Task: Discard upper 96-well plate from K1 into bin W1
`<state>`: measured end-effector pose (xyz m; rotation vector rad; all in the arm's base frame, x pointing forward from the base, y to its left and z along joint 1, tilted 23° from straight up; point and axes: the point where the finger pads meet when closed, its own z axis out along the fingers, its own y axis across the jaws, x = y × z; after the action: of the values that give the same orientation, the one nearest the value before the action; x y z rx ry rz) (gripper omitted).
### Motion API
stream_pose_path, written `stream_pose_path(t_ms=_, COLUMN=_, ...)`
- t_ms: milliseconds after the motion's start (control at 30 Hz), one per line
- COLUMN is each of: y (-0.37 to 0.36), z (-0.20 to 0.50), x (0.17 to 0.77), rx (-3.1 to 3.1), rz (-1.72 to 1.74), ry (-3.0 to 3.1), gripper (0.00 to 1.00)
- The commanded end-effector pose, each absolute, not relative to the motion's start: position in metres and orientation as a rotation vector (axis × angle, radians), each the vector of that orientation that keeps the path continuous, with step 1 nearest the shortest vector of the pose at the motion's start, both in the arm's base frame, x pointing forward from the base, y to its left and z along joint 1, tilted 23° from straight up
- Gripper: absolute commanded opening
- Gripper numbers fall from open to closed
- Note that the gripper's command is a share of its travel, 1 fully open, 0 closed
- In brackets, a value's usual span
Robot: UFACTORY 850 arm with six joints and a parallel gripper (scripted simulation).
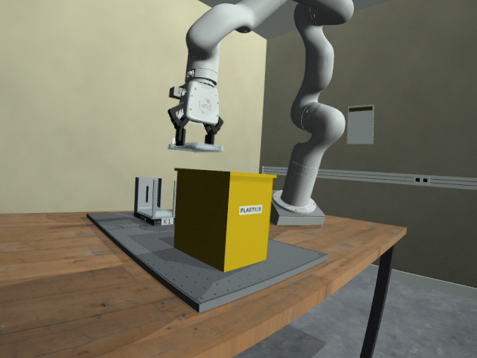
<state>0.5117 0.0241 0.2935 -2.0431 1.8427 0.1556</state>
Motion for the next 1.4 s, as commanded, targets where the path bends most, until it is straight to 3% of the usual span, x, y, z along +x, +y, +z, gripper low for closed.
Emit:
stream_pose_path(t_ms=0, y=0.034, z=0.298, x=0.512, rx=-2.043, rz=0.153, ry=1.843, gripper=0.00)
stream_pose_path(t_ms=1367, y=0.146, z=0.335, x=0.511, rx=-2.042, rz=0.154, ry=1.842, gripper=0.00)
